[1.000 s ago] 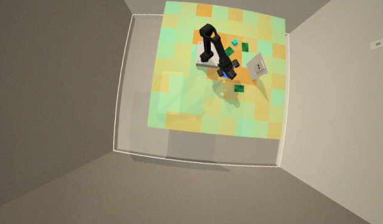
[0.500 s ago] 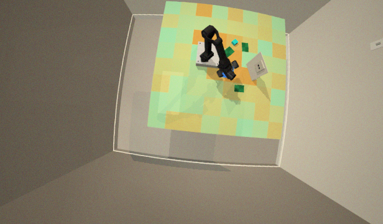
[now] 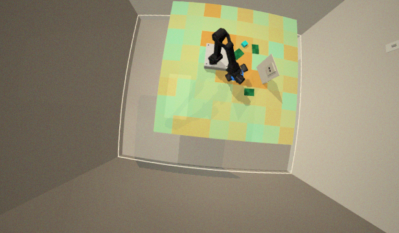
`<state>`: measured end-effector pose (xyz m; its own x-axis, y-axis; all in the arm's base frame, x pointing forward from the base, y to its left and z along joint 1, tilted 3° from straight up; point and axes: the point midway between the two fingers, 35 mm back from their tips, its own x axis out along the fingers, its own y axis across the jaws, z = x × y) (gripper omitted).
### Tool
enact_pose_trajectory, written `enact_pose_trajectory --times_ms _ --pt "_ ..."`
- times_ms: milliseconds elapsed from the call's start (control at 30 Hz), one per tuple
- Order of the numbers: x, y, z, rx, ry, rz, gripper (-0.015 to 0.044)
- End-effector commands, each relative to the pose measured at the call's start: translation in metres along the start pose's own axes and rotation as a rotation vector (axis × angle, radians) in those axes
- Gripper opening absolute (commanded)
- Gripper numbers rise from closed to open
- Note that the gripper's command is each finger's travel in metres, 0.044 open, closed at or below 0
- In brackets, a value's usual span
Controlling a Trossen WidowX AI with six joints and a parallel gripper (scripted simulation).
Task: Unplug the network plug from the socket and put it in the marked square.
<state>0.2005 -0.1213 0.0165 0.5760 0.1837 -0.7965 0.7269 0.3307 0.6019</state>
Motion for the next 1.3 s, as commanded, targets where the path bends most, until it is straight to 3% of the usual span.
enact_pose_trajectory --times_ms 0,900,1100,1267 --pt "0.004 -0.003 0.0 -0.001 -0.001 -0.003 0.0" --pt "0.018 -0.013 -0.003 -0.005 0.002 0.0 0.0" --pt "0.018 -0.013 -0.003 -0.005 0.002 0.0 0.0156" --pt "0.018 -0.013 -0.003 -0.004 0.002 0.0 0.0156"
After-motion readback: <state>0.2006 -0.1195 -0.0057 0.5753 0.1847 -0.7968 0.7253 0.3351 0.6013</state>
